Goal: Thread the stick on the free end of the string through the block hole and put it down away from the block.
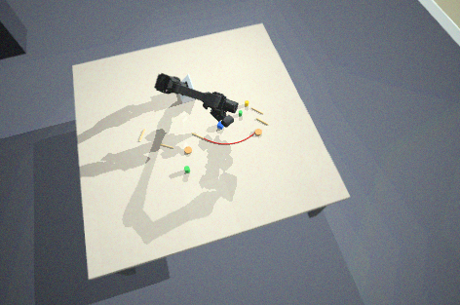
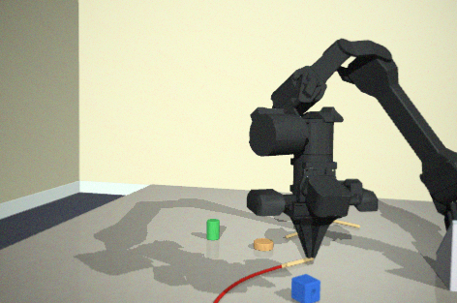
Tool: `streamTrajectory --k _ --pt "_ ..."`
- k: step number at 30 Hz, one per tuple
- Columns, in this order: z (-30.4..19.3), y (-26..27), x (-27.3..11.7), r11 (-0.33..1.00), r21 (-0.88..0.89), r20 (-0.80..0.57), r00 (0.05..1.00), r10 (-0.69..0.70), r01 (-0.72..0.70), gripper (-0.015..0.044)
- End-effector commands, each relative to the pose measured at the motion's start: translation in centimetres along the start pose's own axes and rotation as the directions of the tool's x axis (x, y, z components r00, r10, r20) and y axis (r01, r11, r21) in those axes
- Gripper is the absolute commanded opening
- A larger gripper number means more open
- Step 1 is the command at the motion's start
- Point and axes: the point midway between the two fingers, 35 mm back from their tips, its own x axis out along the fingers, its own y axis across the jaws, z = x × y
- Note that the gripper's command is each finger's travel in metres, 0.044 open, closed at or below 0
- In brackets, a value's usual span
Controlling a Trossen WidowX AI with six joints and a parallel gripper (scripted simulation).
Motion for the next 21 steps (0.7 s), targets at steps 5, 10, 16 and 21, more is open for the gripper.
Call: streamTrajectory --k 5,10,16,21 --pt "0.0 0.0 0.0 1.0 0.0 0.0 1.0 0.0 0.0 0.0184" --pt "0.0 0.0 0.0 1.0 0.0 0.0 1.0 0.0 0.0 0.0213" --pt "0.0 0.0 0.0 1.0 0.0 0.0 1.0 0.0 0.0 0.0056" --pt "0.0 0.0 0.0 1.0 0.0 0.0 1.0 0.0 0.0 0.0"
